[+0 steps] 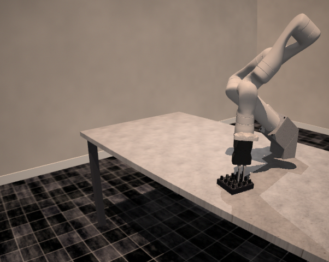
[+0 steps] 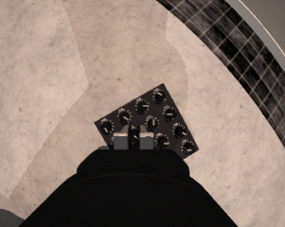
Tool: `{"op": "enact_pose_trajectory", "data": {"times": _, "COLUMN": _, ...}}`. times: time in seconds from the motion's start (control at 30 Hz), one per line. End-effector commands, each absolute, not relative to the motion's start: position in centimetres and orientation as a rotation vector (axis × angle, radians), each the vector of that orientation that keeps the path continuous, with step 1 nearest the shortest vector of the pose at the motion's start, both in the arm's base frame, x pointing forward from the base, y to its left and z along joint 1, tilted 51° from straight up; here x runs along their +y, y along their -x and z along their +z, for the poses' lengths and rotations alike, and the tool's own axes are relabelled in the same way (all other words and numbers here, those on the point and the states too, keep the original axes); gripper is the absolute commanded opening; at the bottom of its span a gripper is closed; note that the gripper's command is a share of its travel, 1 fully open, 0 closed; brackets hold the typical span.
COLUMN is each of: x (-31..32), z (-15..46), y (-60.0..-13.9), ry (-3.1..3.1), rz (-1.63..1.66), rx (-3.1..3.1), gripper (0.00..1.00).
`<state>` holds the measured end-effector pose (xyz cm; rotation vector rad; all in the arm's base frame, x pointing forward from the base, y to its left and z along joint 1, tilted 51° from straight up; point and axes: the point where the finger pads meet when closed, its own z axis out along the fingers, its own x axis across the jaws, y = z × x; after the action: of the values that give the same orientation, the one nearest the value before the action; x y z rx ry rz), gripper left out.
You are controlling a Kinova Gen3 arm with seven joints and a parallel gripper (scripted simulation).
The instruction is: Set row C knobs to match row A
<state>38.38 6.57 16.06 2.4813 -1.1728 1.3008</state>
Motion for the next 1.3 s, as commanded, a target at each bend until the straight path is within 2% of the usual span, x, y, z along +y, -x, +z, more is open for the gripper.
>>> {"op": "enact_pose_trajectory", "data": {"times": 0.0, "x": 6.38, "z": 16.27, "y": -38.45, "ry": -2.508, "rz": 1.289, "rx": -1.066, "gripper": 0.3}}
{"op": "enact_pose_trajectory", "data": {"times": 0.63, "x": 6.57, "z": 16.34, "y": -38.62, "ry": -2.546, "rz": 1.195, "rx": -0.607, "gripper": 0.3}}
{"op": "enact_pose_trajectory", "data": {"times": 1.27, "x": 6.7, "z": 16.4, "y": -38.75, "ry": -2.543, "rz": 1.153, "rx": -0.43, "gripper": 0.3}}
